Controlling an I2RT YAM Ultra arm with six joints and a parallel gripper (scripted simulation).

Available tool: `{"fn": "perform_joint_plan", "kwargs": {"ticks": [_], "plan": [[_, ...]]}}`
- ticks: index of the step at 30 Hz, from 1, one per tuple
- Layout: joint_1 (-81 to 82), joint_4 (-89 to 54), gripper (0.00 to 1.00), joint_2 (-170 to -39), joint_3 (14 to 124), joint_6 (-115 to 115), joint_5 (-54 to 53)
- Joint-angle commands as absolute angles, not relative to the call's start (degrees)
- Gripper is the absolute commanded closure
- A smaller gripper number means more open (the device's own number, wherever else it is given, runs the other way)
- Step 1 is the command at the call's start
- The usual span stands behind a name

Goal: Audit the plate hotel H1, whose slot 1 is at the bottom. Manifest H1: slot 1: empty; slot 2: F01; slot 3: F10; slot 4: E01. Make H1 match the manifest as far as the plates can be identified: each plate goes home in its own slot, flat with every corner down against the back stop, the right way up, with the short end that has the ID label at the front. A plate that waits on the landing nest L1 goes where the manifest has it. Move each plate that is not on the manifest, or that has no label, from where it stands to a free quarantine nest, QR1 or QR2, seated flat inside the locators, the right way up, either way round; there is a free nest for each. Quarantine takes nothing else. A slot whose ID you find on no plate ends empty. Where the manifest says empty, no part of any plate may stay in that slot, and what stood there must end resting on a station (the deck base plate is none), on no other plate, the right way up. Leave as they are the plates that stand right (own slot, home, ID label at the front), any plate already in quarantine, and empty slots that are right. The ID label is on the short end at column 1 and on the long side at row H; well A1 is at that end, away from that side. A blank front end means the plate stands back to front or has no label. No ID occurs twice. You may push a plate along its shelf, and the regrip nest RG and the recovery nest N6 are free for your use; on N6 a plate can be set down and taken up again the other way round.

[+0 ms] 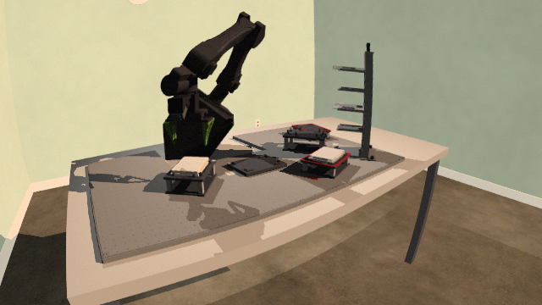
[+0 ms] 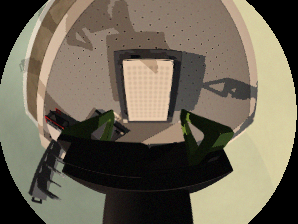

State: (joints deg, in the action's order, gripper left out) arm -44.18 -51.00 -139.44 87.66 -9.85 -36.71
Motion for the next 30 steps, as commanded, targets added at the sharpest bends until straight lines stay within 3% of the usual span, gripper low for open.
{"fn": "perform_joint_plan", "kwargs": {"ticks": [1,30], "plan": [[-45.57,-49.90,0.00,-138.26,87.23,-9.53,-37.22],[-44.28,-46.91,0.00,-140.08,85.45,-7.94,-37.48]]}}
